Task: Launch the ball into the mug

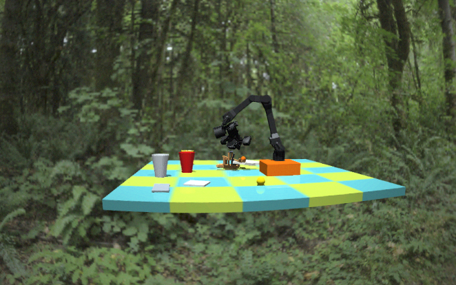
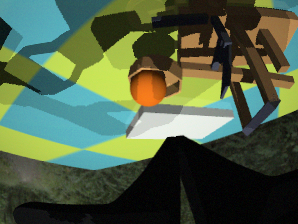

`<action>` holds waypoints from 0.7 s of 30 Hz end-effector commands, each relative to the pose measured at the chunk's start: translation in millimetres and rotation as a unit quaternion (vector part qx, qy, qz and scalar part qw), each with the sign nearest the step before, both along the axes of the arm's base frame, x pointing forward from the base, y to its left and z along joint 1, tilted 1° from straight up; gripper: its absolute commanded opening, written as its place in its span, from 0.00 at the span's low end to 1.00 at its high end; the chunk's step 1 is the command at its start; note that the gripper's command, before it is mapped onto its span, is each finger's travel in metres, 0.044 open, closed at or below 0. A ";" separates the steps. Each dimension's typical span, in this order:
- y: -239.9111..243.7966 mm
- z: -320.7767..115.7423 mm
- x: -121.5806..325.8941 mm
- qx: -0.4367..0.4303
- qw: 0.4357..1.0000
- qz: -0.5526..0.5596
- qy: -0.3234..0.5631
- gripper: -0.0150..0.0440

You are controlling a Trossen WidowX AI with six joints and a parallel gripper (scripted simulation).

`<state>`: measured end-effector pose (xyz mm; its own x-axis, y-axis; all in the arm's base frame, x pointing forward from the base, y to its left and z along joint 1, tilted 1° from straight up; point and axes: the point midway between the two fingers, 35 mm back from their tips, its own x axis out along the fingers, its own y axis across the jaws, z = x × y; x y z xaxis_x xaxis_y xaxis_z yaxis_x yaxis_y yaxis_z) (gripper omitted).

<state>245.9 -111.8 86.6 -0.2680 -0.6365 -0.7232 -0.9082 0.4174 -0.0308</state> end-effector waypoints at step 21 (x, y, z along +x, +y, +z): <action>-0.2 -40.7 4.0 -0.001 1.000 0.002 0.004 0.25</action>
<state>250.2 -111.7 52.4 -0.2689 -0.6368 -0.7226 -0.9088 0.4162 -0.0285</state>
